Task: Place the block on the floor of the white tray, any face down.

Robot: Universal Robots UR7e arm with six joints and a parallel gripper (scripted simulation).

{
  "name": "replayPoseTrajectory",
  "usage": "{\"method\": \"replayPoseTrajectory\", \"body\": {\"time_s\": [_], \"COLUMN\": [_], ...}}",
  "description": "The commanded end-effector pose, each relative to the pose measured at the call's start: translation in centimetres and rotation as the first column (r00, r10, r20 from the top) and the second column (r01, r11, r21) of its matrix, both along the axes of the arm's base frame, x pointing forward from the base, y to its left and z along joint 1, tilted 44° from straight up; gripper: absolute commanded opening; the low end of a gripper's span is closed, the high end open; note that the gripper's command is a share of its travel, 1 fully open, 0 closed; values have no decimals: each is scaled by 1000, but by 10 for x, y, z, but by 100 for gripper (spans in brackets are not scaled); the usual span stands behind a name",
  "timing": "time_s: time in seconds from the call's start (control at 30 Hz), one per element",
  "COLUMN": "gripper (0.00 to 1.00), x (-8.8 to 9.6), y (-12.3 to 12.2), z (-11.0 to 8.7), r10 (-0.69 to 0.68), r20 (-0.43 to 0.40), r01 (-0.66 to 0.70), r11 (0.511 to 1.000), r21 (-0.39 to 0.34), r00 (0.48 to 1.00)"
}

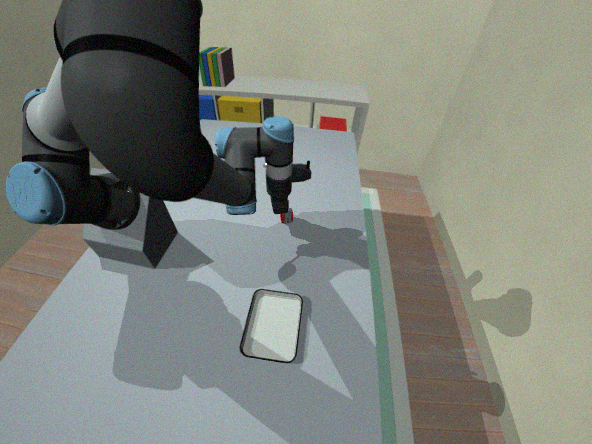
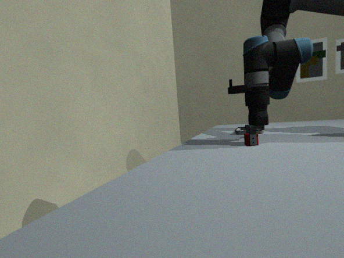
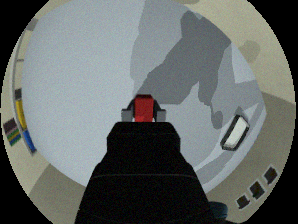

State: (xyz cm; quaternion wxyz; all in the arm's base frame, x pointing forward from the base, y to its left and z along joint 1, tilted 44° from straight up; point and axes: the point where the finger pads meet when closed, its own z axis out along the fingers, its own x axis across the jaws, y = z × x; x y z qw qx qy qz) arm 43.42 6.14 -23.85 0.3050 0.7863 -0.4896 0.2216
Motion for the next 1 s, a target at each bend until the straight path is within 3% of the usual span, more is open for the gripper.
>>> {"method": "replayPoseTrajectory", "body": {"time_s": [0.0,0.97], "gripper": [0,0], "x": [1,0], "y": [0,8], "z": [0,7], "r10": [1,2], "r20": [1,2], "r01": [-1,-2], "r11": [1000,1000], "r21": [0,1], "r00": [1000,1000]}}
